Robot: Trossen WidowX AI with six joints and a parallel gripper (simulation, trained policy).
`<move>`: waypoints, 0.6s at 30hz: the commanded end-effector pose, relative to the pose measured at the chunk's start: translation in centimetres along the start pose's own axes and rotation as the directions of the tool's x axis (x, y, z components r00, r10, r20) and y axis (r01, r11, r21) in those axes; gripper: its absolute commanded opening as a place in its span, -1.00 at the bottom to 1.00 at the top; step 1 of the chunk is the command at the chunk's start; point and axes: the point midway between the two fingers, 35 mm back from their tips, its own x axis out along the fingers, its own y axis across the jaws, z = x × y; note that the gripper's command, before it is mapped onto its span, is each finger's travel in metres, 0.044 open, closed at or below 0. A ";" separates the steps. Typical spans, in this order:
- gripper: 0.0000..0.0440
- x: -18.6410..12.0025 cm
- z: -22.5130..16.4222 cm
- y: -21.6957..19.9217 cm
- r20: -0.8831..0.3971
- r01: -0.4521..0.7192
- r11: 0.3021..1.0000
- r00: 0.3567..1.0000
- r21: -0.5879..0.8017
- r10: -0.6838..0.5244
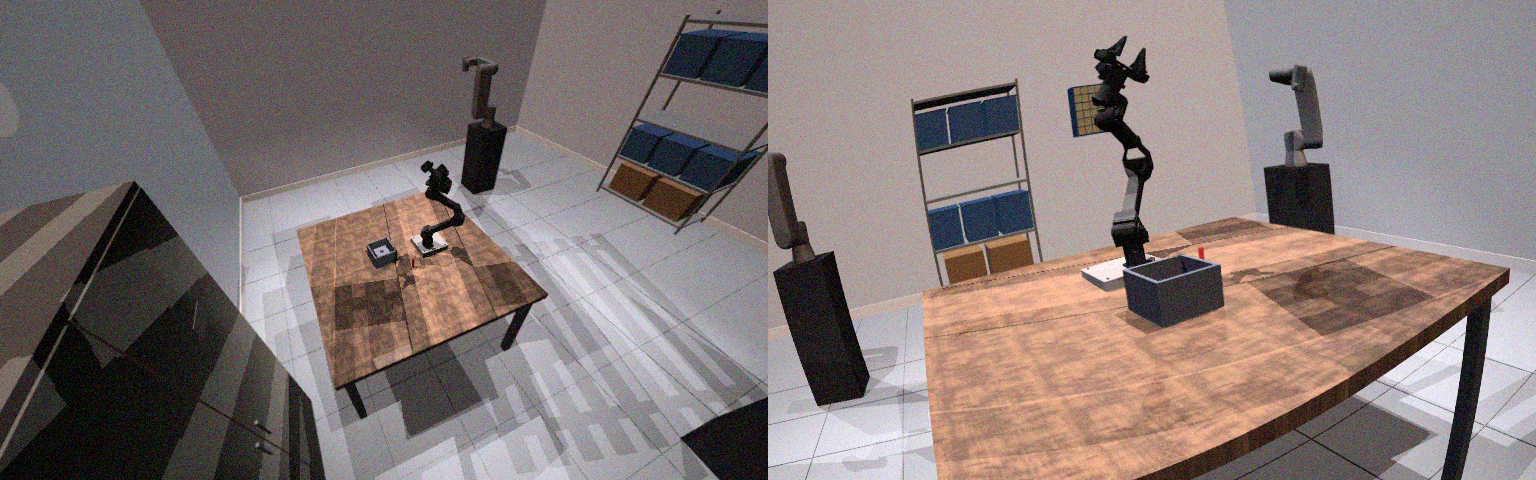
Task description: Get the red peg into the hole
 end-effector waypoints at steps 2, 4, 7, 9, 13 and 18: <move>1.00 -0.1 -0.1 -0.3 0.002 0.005 1.000 1.000 0.010 -0.005; 1.00 -0.3 -0.4 -0.9 0.003 0.020 0.999 1.000 0.035 -0.020; 1.00 -0.5 -0.7 -1.9 0.009 0.047 0.995 0.999 0.086 -0.048; 1.00 -0.7 -1.1 -2.9 0.013 0.073 0.988 0.997 0.138 -0.076; 1.00 -1.2 -2.0 -5.0 0.015 0.137 0.957 0.989 0.256 -0.146; 1.00 -2.0 -3.7 -7.6 0.001 0.219 0.893 0.971 0.392 -0.238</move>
